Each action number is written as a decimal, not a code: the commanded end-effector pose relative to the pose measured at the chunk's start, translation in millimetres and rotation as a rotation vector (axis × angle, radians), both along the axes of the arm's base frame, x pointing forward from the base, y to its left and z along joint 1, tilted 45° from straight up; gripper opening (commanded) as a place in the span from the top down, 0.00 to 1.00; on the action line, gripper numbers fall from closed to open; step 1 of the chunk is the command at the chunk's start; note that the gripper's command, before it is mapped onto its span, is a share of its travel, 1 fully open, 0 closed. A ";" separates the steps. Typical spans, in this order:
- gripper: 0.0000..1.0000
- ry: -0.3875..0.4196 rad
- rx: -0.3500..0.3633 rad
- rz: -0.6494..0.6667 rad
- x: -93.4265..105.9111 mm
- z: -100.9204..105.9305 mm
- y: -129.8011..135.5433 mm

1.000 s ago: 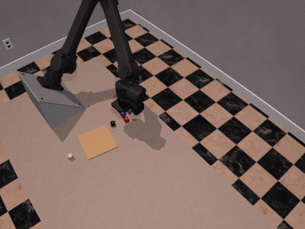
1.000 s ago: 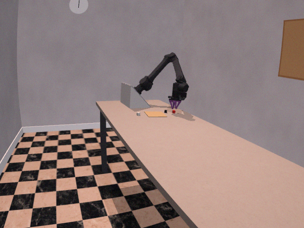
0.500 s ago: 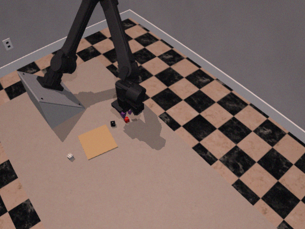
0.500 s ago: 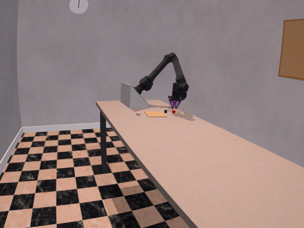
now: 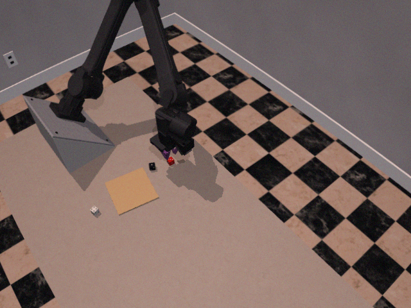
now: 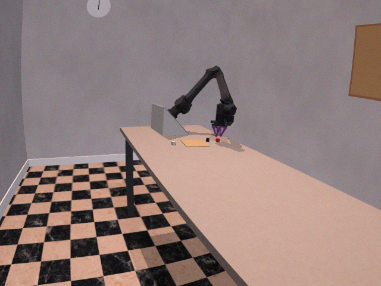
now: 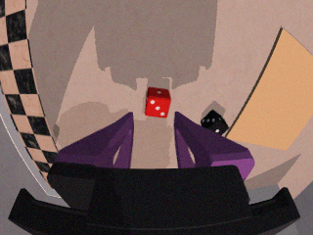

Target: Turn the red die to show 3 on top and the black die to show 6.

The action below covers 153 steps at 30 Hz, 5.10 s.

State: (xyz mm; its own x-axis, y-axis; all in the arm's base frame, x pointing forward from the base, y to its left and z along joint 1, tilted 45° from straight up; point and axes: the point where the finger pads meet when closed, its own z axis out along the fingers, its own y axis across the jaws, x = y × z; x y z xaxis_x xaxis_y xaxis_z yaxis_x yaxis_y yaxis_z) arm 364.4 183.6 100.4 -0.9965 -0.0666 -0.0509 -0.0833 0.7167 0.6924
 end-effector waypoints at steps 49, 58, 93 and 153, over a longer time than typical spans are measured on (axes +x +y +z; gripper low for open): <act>0.65 -0.015 -0.001 -0.016 8.0 -3.5 -7.1; 0.65 -0.015 -0.001 -0.015 8.3 -3.4 -7.0; 0.65 -0.025 0.001 -0.015 13.1 0.7 -5.1; 0.65 -0.035 0.003 -0.014 18.1 5.2 -3.1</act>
